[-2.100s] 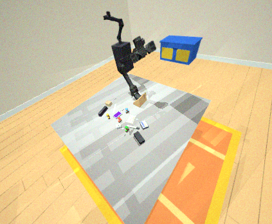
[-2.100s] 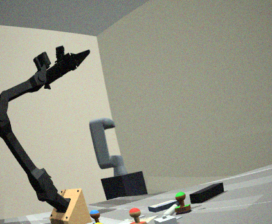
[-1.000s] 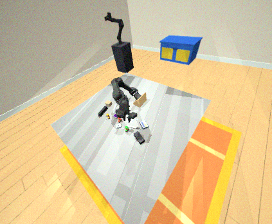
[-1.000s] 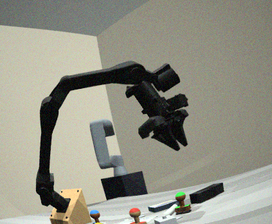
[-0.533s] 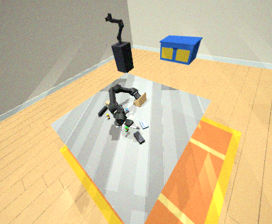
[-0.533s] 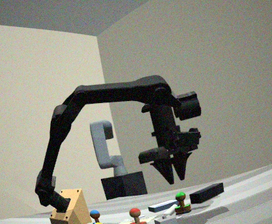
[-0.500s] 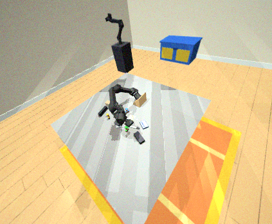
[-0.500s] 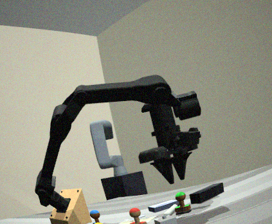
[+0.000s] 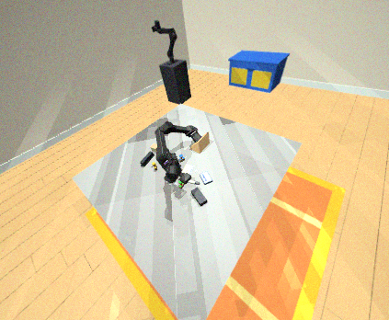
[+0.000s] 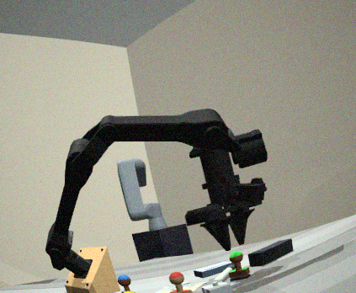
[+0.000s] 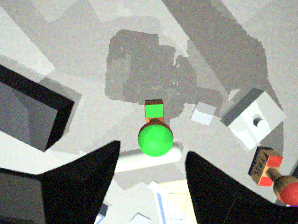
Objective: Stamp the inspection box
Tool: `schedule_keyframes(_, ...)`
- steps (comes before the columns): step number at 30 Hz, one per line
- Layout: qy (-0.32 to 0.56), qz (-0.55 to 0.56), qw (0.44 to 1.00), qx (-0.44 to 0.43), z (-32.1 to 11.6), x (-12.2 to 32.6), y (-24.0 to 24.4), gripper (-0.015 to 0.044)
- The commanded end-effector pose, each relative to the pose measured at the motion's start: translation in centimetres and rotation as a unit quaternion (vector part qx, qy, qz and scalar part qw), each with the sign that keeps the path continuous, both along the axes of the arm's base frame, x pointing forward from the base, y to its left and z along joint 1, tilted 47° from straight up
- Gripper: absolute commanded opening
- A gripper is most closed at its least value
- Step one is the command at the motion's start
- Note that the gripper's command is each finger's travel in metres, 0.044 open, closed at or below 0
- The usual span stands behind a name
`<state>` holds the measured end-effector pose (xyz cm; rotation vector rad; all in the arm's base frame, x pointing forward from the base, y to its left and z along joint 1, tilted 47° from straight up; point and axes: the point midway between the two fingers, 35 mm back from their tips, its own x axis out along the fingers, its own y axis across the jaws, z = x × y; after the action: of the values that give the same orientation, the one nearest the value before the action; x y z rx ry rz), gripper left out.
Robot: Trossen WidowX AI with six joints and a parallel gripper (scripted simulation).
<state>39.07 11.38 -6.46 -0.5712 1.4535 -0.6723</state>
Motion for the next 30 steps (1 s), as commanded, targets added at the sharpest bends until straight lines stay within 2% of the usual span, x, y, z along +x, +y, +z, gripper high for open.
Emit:
schedule_keyframes(1,0.002,0.002,1.0,-0.003,-0.5,0.0,-0.5,0.0222)
schedule_keyframes(30,0.002,0.002,1.0,-0.005,-3.6,-0.1,-4.0,0.0222)
